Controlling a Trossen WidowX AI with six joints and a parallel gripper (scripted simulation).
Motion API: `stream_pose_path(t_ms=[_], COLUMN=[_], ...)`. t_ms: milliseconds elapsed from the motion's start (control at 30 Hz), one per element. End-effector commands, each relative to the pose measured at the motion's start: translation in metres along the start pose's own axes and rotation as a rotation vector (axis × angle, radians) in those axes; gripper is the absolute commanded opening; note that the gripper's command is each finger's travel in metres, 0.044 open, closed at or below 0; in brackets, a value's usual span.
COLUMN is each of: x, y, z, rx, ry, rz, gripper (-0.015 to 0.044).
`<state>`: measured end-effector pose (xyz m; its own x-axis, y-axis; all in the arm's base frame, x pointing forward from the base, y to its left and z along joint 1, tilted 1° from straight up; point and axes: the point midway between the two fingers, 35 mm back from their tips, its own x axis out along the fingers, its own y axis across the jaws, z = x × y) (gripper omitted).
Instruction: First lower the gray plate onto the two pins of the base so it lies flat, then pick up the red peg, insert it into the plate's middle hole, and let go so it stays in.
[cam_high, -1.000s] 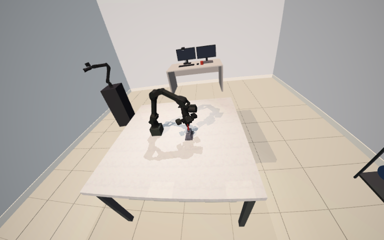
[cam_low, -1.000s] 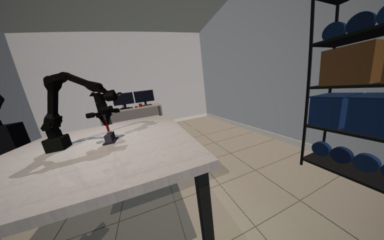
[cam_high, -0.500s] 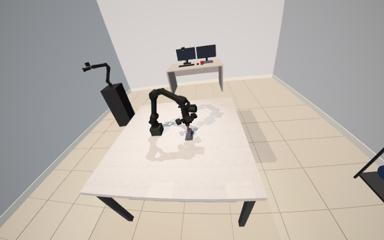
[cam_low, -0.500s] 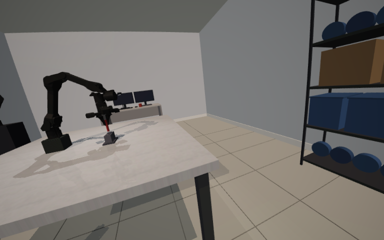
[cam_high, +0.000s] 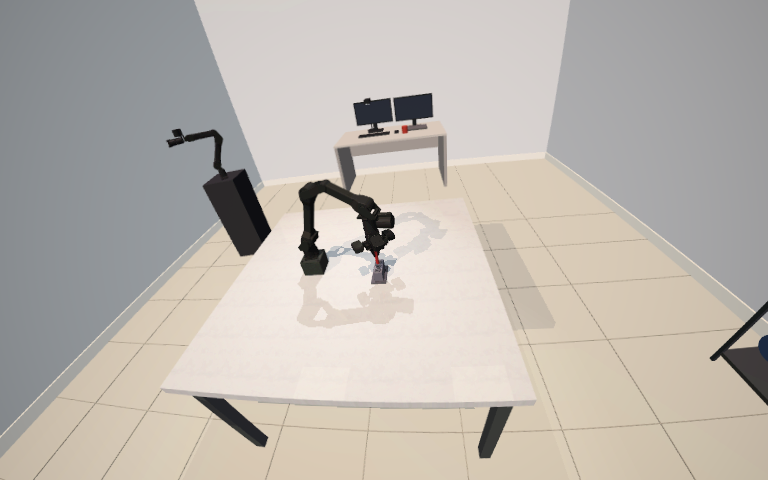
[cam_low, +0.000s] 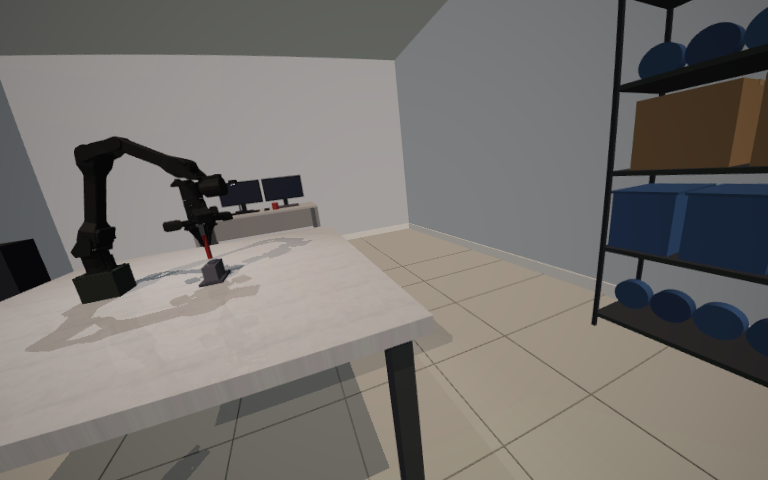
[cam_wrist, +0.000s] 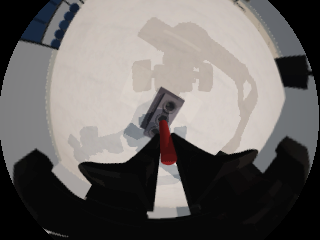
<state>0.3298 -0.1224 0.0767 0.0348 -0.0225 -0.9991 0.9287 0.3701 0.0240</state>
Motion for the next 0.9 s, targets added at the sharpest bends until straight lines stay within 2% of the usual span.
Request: stream_pose_path(t_ms=[0,433,867], x=[0.002,0.021,0.017], y=[-0.001,-0.002,0.0], z=[-0.001,-0.002,0.0], rx=[-0.004,-0.008,-0.003], ry=[0.002,0.006,-0.001], rz=[-0.002,-0.008,0.001], gripper=[0.0,0.0,0.0])
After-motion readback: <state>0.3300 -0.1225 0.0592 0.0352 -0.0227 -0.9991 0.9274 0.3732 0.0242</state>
